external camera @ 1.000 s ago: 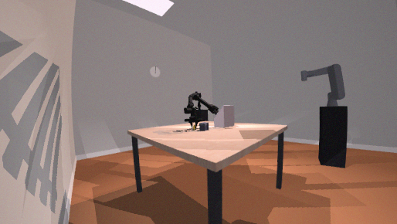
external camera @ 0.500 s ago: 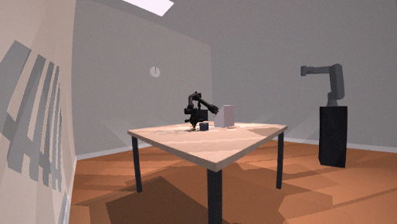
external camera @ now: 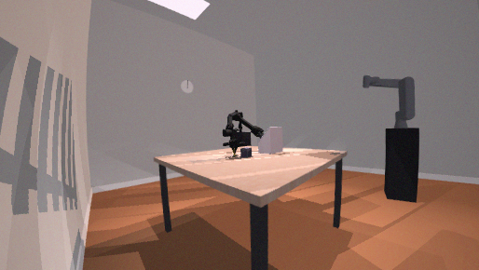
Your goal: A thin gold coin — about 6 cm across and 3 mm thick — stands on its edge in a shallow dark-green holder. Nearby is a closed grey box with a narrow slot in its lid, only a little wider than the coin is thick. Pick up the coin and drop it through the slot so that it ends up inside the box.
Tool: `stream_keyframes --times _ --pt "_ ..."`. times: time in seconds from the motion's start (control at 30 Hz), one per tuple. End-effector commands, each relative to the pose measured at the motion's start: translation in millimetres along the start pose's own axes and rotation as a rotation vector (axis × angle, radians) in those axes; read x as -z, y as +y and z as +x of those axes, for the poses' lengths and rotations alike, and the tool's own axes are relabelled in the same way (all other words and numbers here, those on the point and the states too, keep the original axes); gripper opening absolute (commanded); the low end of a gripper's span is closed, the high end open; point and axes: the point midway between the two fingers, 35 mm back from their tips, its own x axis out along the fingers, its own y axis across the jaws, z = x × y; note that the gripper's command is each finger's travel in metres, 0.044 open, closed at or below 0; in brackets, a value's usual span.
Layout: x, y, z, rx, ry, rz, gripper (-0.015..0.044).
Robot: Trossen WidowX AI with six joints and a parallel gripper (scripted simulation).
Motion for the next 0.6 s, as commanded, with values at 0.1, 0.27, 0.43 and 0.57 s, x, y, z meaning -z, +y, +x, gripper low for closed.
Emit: stream_keyframes --times 0.1,0.27,0.43,0.57 --pt "-3 -2 -21 0.001 -0.010 0.010 0.0000" --pt "-4 -2 -33 0.000 -0.011 0.010 0.0000" --pt "-4 -2 -46 0.000 -0.011 0.010 0.0000" --pt "-3 -2 -56 0.000 -0.011 0.010 0.0000"
